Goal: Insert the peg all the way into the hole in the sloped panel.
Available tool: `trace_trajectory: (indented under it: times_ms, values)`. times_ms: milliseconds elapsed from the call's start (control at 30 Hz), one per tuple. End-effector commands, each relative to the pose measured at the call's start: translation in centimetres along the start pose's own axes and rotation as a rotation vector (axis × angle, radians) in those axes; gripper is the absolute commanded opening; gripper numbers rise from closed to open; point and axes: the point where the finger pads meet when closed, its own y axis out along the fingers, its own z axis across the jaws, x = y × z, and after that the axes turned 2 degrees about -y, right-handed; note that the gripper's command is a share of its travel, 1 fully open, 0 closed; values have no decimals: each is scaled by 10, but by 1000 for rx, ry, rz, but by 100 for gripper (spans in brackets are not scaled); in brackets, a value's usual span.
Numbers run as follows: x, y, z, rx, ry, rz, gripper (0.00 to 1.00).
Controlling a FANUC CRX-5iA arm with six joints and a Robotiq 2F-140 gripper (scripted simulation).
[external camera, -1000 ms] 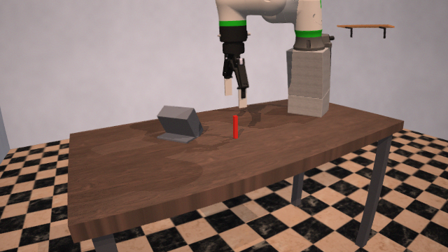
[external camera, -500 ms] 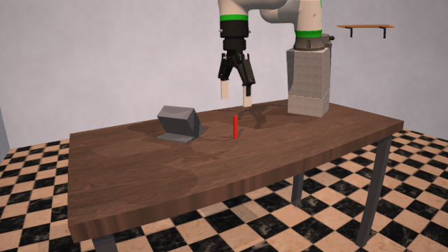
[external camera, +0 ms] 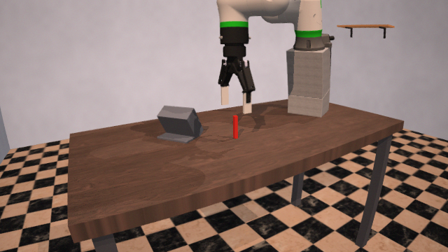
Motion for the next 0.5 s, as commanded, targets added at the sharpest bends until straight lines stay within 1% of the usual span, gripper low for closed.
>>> trace_trajectory:
  times_ms: [0,133,467]
  values:
    - [0,5,0,0,0,0,100]
    - [0,9,0,0,0,0,100]
    - [0,25,0,0,0,0,100]
